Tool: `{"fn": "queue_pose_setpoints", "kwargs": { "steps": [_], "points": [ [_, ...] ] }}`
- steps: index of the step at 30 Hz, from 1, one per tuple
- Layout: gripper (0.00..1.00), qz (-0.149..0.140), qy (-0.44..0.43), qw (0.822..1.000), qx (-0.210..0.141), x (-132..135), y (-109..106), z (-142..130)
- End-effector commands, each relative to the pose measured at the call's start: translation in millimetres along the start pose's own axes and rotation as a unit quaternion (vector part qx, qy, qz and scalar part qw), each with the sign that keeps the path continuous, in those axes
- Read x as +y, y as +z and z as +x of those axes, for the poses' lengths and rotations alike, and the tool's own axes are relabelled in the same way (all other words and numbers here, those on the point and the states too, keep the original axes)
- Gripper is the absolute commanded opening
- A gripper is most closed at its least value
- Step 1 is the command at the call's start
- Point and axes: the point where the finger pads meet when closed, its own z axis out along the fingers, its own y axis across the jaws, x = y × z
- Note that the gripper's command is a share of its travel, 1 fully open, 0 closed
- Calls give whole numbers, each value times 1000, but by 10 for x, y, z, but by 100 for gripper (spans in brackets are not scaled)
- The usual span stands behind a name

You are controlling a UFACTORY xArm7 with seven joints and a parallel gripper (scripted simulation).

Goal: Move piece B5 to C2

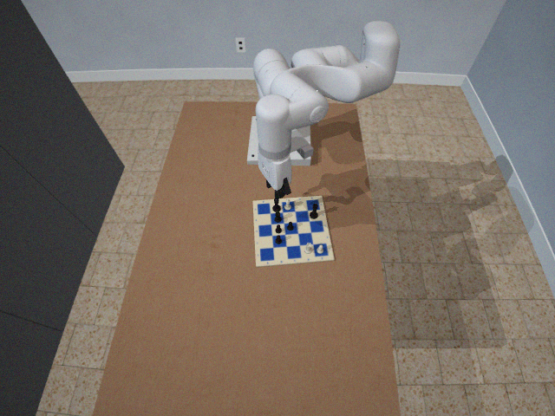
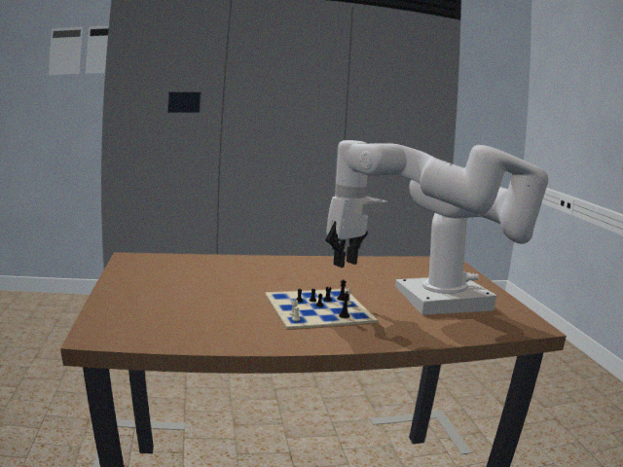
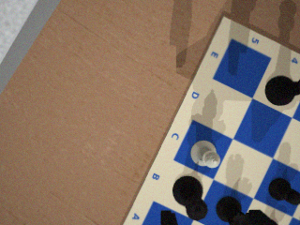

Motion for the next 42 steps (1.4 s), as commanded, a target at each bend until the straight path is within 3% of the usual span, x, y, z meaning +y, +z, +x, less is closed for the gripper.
{"fn": "queue_pose_setpoints", "kwargs": {
  "steps": [1,17,42],
  "points": [
    [43,-1,0,1000,0,8,44,-1],
    [43,-1,0,1000,0,9,254,-2],
    [43,-1,0,1000,0,9,315,-2]
  ]
}}
